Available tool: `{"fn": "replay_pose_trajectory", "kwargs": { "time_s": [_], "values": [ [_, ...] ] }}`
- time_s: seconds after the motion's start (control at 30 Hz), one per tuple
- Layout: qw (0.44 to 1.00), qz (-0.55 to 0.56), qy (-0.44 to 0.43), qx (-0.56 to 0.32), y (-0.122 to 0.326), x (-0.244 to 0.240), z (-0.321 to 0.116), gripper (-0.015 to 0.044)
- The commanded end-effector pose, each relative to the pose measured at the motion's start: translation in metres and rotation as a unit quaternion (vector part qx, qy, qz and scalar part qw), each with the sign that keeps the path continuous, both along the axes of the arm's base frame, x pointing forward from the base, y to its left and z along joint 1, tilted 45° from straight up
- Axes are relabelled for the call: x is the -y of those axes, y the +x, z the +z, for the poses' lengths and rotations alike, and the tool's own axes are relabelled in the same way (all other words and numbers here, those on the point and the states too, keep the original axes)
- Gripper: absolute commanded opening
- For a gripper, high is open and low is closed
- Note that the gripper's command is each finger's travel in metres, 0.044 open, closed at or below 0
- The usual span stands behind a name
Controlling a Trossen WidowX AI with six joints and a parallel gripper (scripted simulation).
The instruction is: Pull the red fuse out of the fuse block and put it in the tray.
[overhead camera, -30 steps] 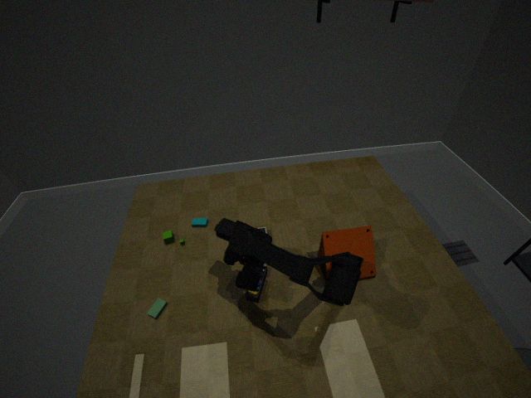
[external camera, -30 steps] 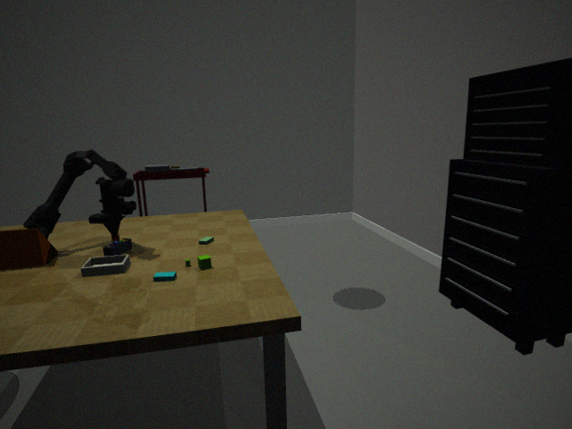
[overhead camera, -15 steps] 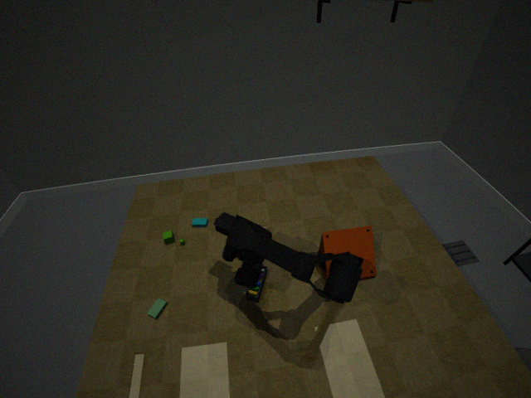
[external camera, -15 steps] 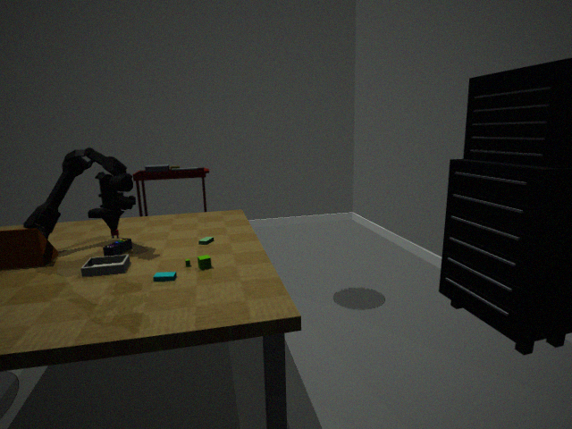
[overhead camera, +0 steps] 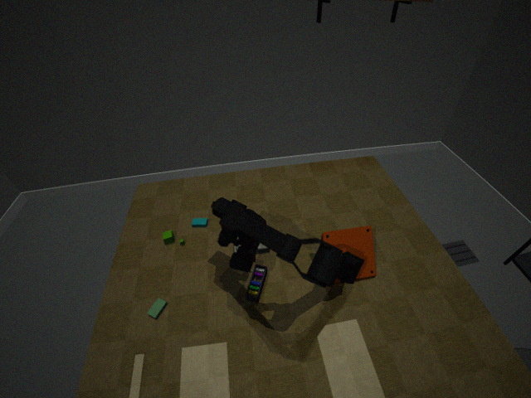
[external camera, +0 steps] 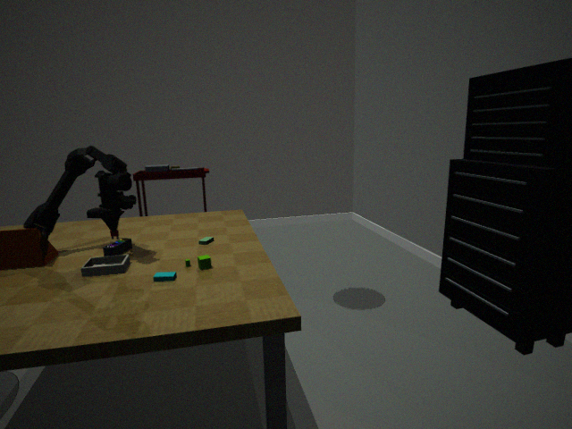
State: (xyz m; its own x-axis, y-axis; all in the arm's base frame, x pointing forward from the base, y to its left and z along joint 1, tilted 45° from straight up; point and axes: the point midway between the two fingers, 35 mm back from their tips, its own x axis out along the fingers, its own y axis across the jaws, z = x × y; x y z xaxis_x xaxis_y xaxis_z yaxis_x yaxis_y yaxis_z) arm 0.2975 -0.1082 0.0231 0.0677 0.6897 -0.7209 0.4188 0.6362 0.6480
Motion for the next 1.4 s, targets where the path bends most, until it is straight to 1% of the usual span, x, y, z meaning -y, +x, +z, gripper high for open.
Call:
{"fn": "replay_pose_trajectory", "kwargs": {
  "time_s": [0.0,0.63,1.37],
  "values": [
    [1.0,0.002,-0.001,-0.002,0.001,0.017,-0.015,0.0],
    [1.0,0.003,0.0,-0.001,-0.01,0.086,-0.089,0.0],
    [1.0,0.003,0.0,0.0,-0.008,0.067,-0.11,0.0]
  ]
}}
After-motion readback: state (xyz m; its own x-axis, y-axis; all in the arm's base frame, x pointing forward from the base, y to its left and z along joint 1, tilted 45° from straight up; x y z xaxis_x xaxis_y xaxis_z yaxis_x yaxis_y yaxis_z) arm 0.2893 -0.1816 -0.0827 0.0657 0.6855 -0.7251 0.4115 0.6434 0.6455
